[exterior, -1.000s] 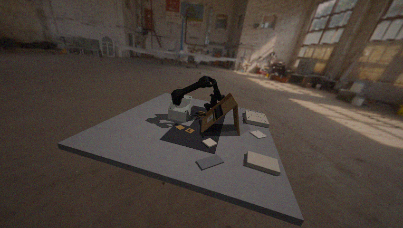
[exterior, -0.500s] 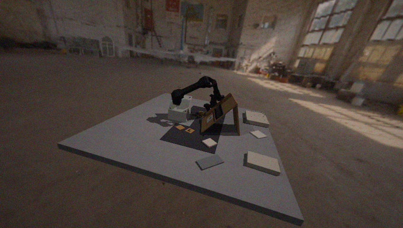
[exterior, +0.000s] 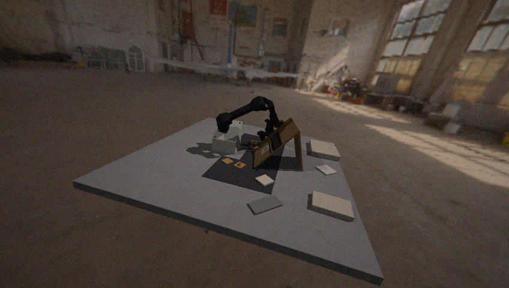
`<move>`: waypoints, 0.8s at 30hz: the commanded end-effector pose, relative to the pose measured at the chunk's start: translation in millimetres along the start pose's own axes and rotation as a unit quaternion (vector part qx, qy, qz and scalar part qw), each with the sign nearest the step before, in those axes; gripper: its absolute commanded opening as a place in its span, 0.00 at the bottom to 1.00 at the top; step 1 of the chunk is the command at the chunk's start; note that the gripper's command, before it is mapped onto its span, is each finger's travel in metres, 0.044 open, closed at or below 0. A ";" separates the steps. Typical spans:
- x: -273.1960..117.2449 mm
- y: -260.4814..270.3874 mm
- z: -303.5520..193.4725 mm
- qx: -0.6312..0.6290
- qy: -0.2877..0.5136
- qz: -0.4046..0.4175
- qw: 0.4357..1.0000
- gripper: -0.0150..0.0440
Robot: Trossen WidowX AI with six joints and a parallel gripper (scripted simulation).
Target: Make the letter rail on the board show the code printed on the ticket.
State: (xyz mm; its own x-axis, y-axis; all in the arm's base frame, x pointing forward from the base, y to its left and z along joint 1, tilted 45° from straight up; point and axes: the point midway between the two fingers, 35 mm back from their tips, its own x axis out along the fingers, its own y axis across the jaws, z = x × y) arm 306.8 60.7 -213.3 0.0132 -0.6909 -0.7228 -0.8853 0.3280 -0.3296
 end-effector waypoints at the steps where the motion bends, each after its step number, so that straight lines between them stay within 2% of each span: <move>1: 0.5 0.1 -0.5 -0.003 0.001 -0.001 1.000 0.83; 3: 0.8 0.2 -0.5 -0.003 0.001 -0.001 1.000 0.83; 4: 1.0 0.2 -0.5 -0.003 0.001 -0.001 1.000 0.79; 16: 1.0 0.2 -0.5 -0.003 0.001 -0.001 1.000 0.65; 24: -5.6 0.5 -0.3 -0.003 0.001 -0.001 1.000 0.29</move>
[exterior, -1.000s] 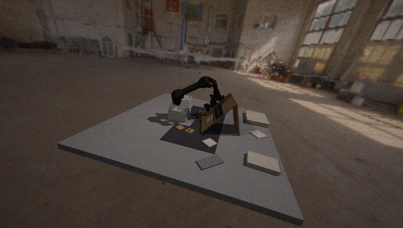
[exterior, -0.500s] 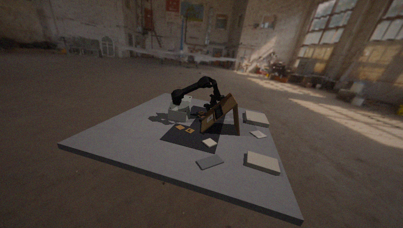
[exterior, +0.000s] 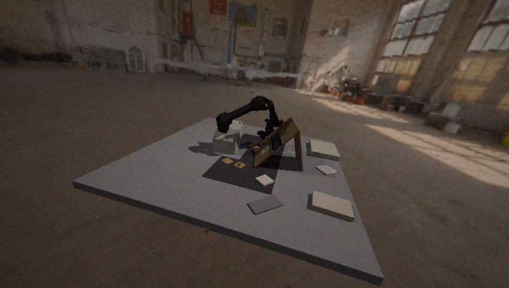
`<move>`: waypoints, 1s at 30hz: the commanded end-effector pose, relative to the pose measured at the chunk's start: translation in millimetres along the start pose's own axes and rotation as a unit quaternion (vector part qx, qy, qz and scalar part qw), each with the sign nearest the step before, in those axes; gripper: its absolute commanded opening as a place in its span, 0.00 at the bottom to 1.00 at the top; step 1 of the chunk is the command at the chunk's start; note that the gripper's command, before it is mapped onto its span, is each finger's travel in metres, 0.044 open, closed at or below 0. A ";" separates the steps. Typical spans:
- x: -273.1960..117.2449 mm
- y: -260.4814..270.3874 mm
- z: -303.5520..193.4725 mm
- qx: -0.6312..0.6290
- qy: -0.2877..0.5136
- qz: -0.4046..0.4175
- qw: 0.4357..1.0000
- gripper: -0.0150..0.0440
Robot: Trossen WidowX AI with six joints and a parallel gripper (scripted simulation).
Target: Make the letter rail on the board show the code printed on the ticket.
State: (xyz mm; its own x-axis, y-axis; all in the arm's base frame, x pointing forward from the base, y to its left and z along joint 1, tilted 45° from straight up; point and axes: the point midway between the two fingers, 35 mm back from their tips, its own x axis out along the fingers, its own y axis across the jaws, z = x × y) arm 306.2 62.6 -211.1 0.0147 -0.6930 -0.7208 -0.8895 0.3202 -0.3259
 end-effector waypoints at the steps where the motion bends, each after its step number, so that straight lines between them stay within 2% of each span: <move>1: -3.4 0.0 0.1 0.001 0.000 0.000 1.000 0.25; 30: -20.8 0.8 -1.8 0.001 -0.001 0.001 1.000 0.25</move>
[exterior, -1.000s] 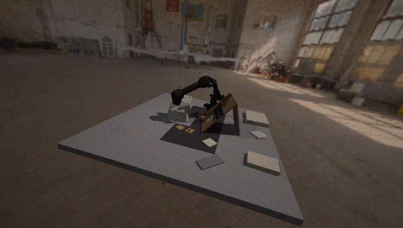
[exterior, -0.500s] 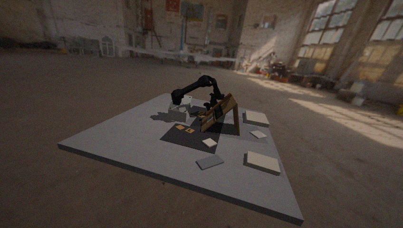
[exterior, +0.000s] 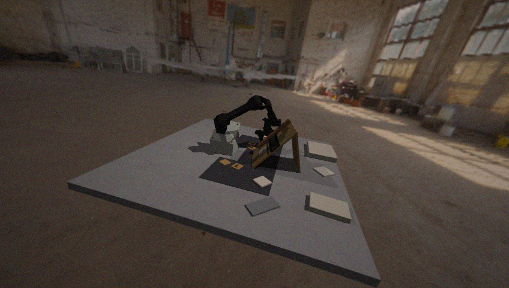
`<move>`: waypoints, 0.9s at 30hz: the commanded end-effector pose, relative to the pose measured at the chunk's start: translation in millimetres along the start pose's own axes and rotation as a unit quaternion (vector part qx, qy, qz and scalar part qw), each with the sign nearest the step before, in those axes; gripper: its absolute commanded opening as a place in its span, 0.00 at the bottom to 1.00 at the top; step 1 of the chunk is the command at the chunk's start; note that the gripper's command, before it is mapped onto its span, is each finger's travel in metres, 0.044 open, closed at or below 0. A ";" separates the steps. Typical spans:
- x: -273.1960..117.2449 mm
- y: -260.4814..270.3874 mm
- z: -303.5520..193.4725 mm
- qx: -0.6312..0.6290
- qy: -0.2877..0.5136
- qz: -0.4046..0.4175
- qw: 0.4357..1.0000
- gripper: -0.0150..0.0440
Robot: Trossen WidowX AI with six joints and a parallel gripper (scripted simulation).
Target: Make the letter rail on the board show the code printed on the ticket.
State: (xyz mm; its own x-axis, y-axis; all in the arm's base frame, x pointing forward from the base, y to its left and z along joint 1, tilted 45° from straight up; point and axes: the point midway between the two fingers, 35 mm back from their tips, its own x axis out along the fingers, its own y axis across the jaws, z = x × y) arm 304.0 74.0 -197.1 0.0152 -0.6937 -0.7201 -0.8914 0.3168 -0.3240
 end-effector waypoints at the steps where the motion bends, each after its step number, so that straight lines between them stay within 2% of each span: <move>1: -3.4 -0.1 0.3 0.003 -0.001 0.001 1.000 0.25; 16: -10.5 -0.3 0.8 0.002 -0.007 0.001 1.000 0.25; 27: -57.7 -14.0 24.1 0.030 -0.108 0.013 0.994 0.25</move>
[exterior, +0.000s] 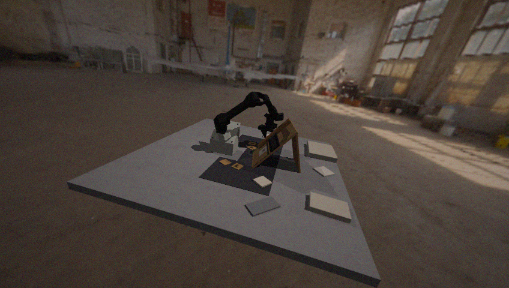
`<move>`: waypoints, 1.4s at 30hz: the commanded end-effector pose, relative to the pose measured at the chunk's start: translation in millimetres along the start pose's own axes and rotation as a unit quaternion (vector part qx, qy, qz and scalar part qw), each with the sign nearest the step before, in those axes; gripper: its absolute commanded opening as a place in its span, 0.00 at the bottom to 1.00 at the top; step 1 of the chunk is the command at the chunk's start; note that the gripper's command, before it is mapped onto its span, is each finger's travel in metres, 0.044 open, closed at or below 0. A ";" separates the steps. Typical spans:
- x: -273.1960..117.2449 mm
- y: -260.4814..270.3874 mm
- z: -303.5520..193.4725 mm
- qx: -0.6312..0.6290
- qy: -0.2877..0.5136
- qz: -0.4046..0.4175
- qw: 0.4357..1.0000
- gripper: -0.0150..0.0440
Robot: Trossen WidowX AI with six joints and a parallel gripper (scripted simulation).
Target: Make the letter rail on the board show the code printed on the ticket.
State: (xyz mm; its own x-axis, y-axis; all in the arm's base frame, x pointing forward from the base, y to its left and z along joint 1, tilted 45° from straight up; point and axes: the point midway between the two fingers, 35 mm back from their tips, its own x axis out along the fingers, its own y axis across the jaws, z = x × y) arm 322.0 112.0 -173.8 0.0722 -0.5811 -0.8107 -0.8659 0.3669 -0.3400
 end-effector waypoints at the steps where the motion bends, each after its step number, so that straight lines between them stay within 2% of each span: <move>1: -18.5 -2.8 10.8 0.005 -0.041 0.006 0.999 0.25; 24: -142.6 -23.0 58.8 0.022 -0.276 0.026 0.961 0.25; 36: -199.9 -41.0 46.3 0.009 -0.356 0.021 0.934 0.25; 42: -209.5 -52.6 41.9 0.053 -0.378 0.027 0.924 0.25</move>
State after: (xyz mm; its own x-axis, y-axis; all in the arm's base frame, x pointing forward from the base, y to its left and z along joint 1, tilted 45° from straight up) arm 372.0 247.6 -12.7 0.3778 0.0784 -0.9226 -0.8465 0.4329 -0.3098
